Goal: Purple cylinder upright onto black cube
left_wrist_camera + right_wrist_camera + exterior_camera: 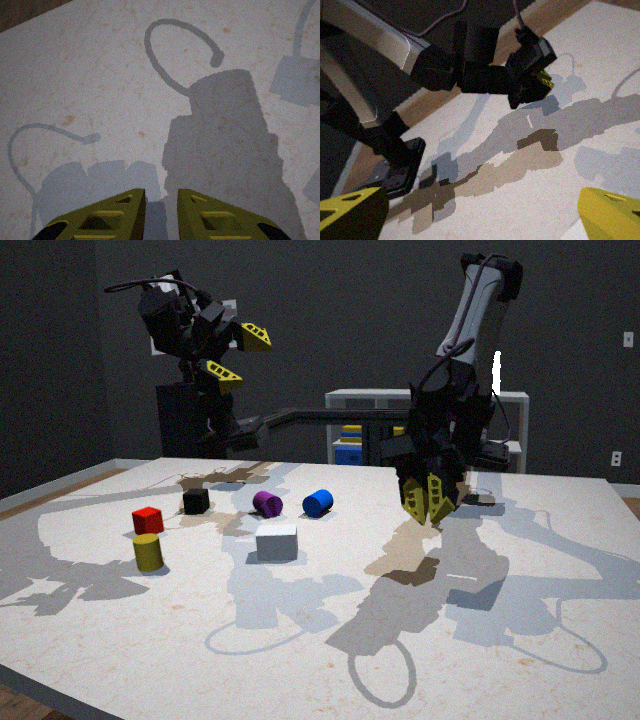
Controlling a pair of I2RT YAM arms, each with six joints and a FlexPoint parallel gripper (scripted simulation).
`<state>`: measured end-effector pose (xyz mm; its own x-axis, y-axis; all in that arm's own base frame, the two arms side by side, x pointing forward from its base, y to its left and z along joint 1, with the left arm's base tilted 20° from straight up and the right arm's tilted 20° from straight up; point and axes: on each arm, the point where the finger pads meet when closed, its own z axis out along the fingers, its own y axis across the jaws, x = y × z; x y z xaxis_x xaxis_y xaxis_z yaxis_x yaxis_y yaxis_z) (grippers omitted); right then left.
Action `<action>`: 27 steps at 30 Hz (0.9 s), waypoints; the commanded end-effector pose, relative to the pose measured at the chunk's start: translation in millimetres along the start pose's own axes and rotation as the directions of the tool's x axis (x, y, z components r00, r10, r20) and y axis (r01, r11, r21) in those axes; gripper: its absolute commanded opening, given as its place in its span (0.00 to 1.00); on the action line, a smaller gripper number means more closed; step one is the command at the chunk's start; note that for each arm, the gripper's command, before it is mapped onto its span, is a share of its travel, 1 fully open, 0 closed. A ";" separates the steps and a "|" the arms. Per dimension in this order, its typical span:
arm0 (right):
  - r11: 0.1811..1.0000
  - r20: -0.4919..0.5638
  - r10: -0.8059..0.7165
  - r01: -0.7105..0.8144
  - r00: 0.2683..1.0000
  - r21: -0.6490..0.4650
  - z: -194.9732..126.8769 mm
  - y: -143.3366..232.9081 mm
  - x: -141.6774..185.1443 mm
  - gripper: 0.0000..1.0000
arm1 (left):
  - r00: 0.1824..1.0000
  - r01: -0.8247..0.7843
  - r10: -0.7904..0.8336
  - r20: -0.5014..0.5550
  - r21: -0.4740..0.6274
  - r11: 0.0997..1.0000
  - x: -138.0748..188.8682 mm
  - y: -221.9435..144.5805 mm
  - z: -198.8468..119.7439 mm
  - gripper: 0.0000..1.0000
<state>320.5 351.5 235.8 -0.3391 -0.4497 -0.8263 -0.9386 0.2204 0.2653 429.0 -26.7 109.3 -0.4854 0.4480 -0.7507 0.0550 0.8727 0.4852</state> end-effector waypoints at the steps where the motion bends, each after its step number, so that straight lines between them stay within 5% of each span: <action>1: 0.999 0.022 -0.031 0.032 0.999 -0.005 -3.3 6.6 -10.2 1.00 | 0.999 0.015 -0.015 0.034 -0.002 1.000 -12.2 1.9 -2.9 0.18; 18: 0.999 0.022 -0.031 0.032 0.999 -0.005 -3.3 6.6 -10.2 1.00 | 0.999 0.015 -0.015 0.034 -0.002 1.000 -12.2 1.9 -2.9 0.18; 22: 0.999 -0.004 -0.044 0.044 0.999 0.019 -11.0 5.5 -0.2 1.00 | 0.999 -0.039 0.038 0.028 0.043 0.998 -7.6 -8.0 -9.7 0.61; 27: 0.994 -0.079 -0.082 0.088 0.993 0.067 -27.5 3.3 29.8 1.00 | 0.983 -0.184 0.183 0.022 0.161 0.970 9.4 -35.3 -28.6 0.61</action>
<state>316.3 339.3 214.7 -0.3268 -0.4941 -0.8057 -0.9430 0.2271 0.2432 416.7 -36.0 100.7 -0.4772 0.5112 -0.7148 0.1340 0.8462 0.5157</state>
